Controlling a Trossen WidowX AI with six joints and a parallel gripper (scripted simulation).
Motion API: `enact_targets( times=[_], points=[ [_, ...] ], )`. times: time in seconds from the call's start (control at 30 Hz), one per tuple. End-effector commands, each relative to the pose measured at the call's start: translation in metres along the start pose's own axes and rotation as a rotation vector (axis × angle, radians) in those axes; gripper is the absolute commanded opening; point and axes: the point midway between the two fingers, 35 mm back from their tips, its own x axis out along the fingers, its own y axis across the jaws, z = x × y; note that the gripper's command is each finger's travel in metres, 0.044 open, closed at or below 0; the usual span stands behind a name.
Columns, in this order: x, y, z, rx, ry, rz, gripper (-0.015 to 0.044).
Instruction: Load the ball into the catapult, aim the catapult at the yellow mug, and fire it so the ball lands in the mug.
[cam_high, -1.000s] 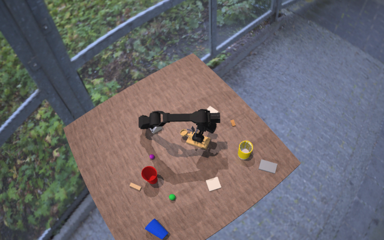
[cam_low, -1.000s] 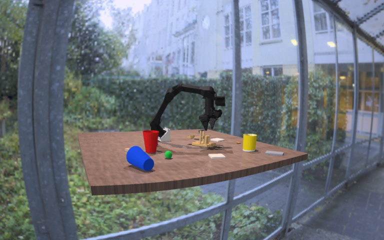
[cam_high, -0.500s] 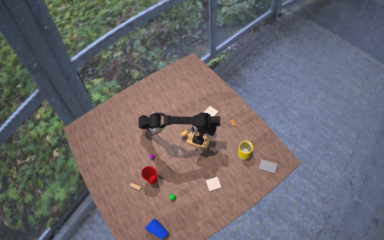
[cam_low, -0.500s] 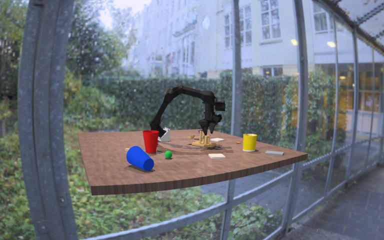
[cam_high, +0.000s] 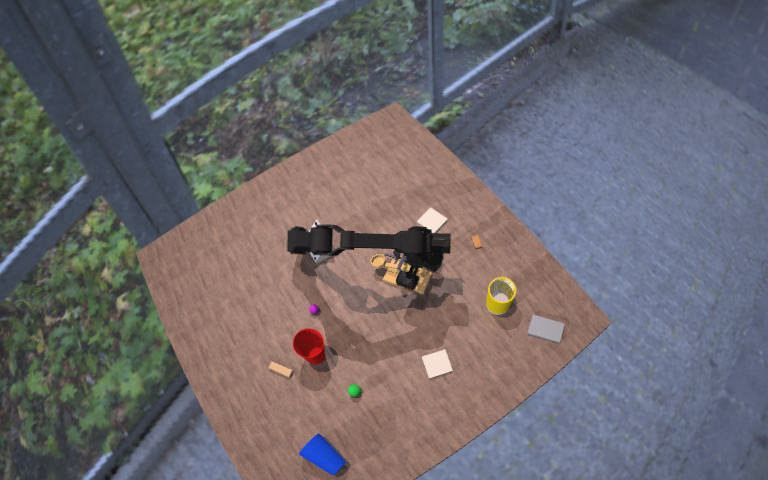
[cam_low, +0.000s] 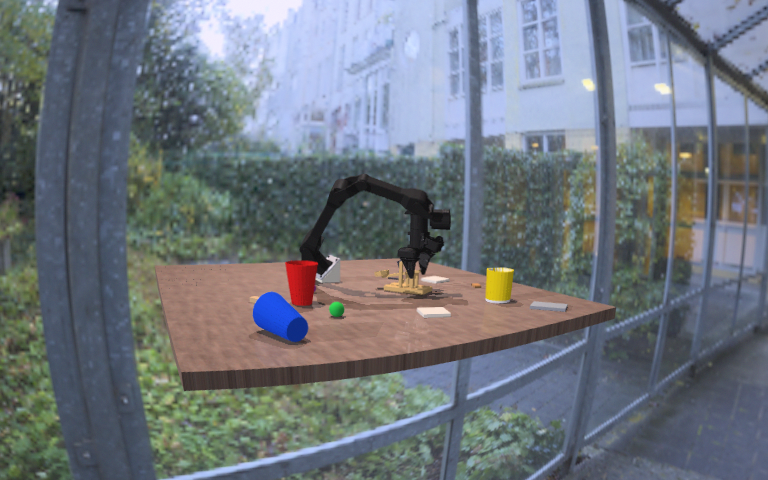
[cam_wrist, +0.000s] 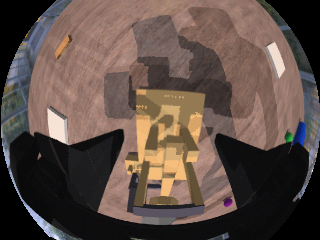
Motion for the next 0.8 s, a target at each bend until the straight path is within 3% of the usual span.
enact_targets(
  times=[0.0, 0.5, 0.77],
  points=[
    [0.011, 0.000, -0.003, -0.008, 0.010, -0.005, 0.0440],
    [0.023, 0.000, -0.004, -0.008, 0.010, -0.006, 0.0440],
    [0.020, 0.000, -0.001, 0.001, 0.004, -0.001, 0.0230]
  ],
)
